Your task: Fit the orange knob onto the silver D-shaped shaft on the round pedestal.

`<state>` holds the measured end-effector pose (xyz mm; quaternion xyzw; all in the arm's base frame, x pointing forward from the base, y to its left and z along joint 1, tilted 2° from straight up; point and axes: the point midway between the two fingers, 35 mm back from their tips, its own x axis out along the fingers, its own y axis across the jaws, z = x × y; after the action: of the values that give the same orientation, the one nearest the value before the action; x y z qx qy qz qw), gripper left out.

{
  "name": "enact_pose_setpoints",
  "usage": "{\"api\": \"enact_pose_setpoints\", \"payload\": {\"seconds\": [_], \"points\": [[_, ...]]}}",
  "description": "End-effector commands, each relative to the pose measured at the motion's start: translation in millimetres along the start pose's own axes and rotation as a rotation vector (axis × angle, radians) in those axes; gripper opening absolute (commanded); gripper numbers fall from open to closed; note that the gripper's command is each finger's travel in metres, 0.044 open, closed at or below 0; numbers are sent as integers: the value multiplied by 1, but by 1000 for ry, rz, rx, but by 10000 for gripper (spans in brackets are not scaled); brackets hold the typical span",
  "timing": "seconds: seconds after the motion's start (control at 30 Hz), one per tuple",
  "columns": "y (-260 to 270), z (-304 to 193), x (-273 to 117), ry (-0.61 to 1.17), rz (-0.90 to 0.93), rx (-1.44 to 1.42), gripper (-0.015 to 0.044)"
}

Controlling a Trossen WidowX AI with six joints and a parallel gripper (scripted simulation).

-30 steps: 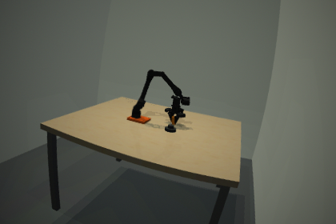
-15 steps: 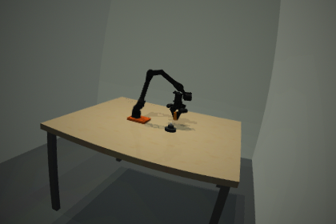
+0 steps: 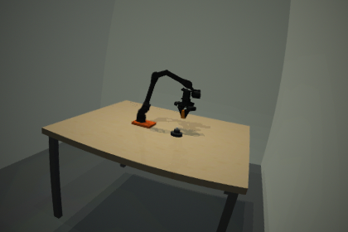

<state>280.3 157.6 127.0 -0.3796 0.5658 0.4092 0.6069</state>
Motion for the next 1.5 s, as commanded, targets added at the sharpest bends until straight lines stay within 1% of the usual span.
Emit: {"api": "enact_pose_setpoints", "payload": {"seconds": [0.0,0.43,1.47], "points": [[-1,1,-13,1,-6,-4,0],[0,2,-50,17,1,-7,0],[-63,-66,-24,25,-5,-8,0]]}}
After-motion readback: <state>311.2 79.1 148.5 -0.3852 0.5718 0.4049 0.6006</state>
